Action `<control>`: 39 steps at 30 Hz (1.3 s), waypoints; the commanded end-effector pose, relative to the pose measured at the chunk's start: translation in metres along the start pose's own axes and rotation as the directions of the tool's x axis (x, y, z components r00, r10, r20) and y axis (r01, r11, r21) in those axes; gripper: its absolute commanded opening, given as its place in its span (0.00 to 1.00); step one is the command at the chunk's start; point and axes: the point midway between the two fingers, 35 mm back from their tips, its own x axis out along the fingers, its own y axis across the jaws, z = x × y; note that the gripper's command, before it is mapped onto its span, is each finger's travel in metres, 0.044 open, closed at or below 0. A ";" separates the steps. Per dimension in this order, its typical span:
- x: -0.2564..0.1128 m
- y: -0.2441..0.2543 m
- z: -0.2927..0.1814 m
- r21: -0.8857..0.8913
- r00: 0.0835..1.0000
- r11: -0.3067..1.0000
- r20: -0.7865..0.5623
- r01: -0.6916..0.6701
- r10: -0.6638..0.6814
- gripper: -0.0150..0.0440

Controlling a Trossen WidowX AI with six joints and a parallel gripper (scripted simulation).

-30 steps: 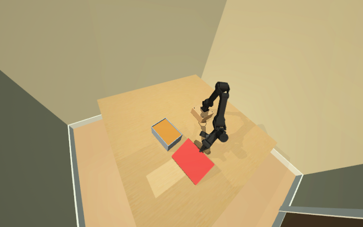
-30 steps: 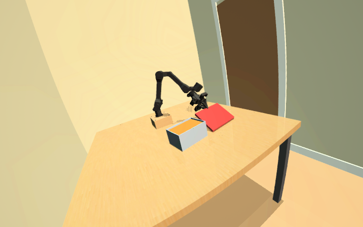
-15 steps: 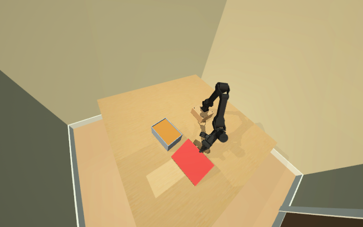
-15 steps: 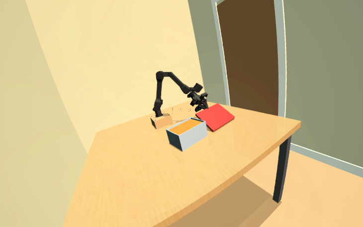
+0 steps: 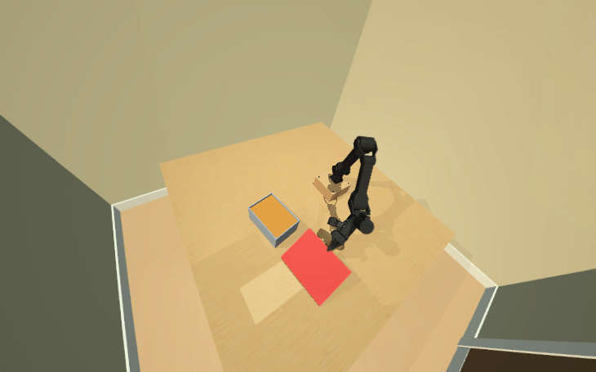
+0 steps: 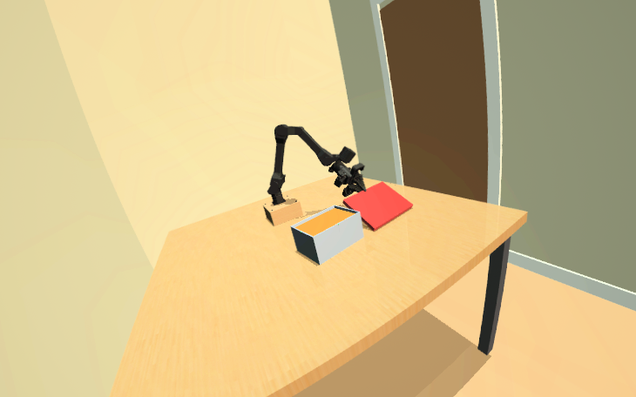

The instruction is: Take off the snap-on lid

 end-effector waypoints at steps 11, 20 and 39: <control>0.014 -0.023 0.005 -0.017 0.999 0.999 0.009 0.037 -0.037 0.25; 0.018 -0.028 0.005 -0.017 0.999 0.999 0.009 0.038 -0.037 0.25; 0.013 -0.019 0.000 -0.017 0.999 0.999 0.009 0.037 -0.037 0.76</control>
